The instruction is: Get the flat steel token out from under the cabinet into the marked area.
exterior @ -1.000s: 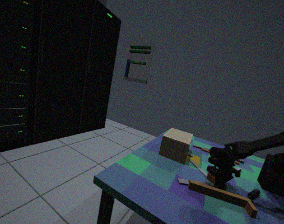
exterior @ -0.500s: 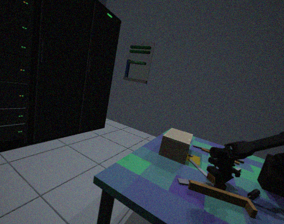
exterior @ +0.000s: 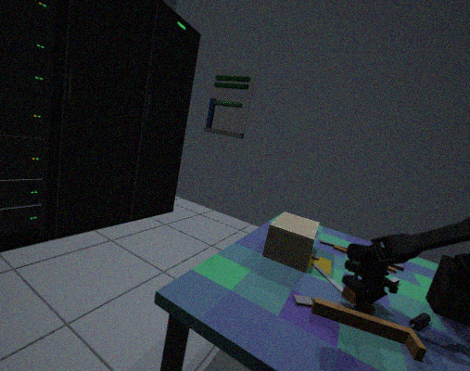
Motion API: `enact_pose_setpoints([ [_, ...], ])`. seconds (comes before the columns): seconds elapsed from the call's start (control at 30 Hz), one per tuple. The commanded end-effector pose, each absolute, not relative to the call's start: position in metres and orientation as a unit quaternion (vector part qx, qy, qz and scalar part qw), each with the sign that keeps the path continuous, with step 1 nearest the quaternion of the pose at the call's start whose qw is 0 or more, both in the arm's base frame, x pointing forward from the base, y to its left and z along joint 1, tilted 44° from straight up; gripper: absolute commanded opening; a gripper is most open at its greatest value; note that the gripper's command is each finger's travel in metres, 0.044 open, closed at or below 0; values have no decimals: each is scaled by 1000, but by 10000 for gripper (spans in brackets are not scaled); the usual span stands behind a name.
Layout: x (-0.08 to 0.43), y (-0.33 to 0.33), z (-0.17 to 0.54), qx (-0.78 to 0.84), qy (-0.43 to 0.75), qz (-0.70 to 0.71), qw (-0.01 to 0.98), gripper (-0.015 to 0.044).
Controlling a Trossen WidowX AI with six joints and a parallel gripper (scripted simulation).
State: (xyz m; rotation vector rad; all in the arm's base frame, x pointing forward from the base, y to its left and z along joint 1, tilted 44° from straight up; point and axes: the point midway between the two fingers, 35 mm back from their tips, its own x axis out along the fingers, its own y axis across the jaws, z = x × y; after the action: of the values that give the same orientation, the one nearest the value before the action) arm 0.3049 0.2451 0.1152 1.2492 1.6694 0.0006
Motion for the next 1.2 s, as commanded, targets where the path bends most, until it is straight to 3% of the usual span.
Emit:
enact_pose_setpoints([
  [0.0, 305, 245, 115, 517, 691, 0, 504, 200],
  [0.17, 305, 245, 115, 518, 691, 1, 504, 149],
  [0.33, 307, 226, 133, 514, 693, -3, 505, 270],
  [0.6, 306, 180, 167, 514, 697, -12, 499, 270],
  [0.93, 309, 186, 163, 516, 691, -10, 506, 7],
  [1.17, 309, 186, 163, 516, 691, -11, 505, 0],
])
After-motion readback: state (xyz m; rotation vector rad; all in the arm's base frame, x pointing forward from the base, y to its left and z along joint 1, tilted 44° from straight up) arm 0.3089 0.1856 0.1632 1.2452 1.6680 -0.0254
